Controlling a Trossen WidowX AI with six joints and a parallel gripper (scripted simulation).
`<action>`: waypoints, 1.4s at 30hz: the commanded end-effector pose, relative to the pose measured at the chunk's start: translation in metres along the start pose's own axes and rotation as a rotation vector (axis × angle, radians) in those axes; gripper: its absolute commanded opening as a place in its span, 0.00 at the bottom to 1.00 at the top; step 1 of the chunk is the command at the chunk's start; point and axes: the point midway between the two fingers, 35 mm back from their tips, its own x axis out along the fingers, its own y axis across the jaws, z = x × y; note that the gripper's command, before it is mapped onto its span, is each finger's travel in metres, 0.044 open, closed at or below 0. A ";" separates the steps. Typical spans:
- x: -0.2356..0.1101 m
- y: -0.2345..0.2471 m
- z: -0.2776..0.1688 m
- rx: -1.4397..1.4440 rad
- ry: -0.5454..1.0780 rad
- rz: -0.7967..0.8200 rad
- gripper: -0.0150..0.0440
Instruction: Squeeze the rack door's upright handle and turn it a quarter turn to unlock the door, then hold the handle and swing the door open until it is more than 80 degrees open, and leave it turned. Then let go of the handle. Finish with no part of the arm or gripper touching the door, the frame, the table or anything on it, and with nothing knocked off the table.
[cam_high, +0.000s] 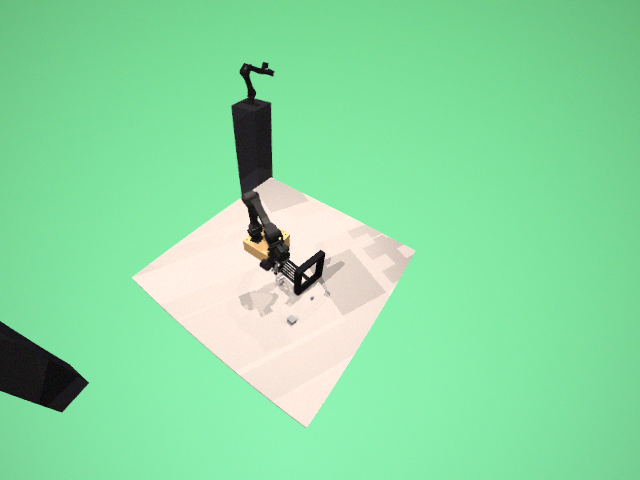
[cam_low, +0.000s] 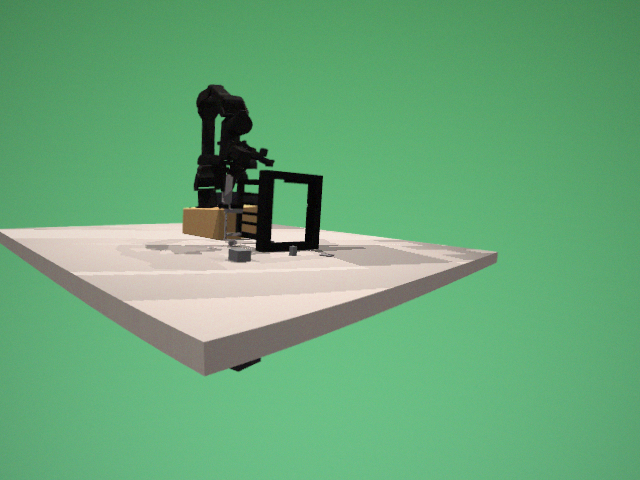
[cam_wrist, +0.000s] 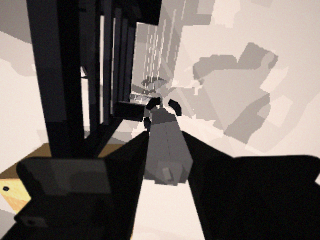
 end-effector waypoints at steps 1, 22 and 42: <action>0.000 0.001 0.000 -0.016 0.003 0.001 0.29; -0.010 0.000 0.001 -0.016 0.003 0.001 0.75; -0.038 0.000 0.002 -0.016 0.003 0.001 0.75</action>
